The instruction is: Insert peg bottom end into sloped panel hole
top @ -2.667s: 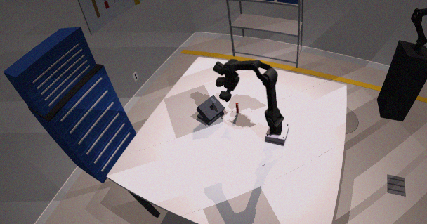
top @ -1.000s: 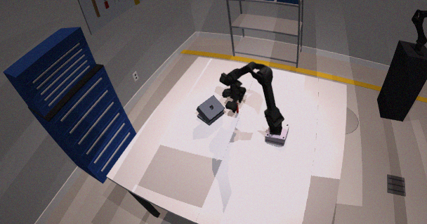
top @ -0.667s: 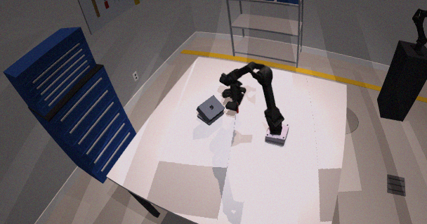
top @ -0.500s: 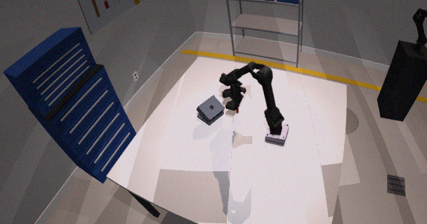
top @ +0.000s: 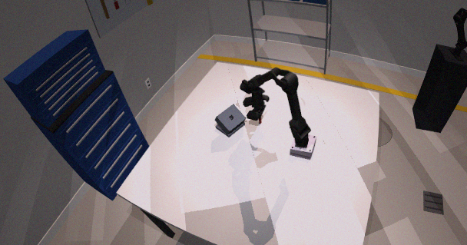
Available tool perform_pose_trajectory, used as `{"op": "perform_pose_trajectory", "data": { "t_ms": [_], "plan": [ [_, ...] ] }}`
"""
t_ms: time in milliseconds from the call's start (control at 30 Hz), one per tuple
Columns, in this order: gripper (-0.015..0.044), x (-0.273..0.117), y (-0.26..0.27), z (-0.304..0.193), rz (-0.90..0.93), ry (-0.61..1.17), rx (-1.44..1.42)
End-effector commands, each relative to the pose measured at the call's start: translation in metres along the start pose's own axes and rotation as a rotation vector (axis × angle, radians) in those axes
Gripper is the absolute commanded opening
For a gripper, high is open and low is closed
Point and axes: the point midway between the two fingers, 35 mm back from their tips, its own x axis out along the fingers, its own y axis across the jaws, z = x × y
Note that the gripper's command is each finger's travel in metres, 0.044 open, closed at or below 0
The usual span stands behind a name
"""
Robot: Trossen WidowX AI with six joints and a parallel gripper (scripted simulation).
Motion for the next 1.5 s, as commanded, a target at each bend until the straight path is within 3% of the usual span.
{"op": "perform_pose_trajectory", "data": {
  "t_ms": [0, 533, 1467],
  "plan": [
    [0.0000, -0.012, -0.001, 0.003, -0.002, -0.008, 0.000],
    [0.0000, -0.076, -0.003, 0.002, 0.002, -0.008, 0.000],
    [0.0000, -0.082, 0.008, 0.010, -0.045, -0.043, -0.311]
  ]
}}
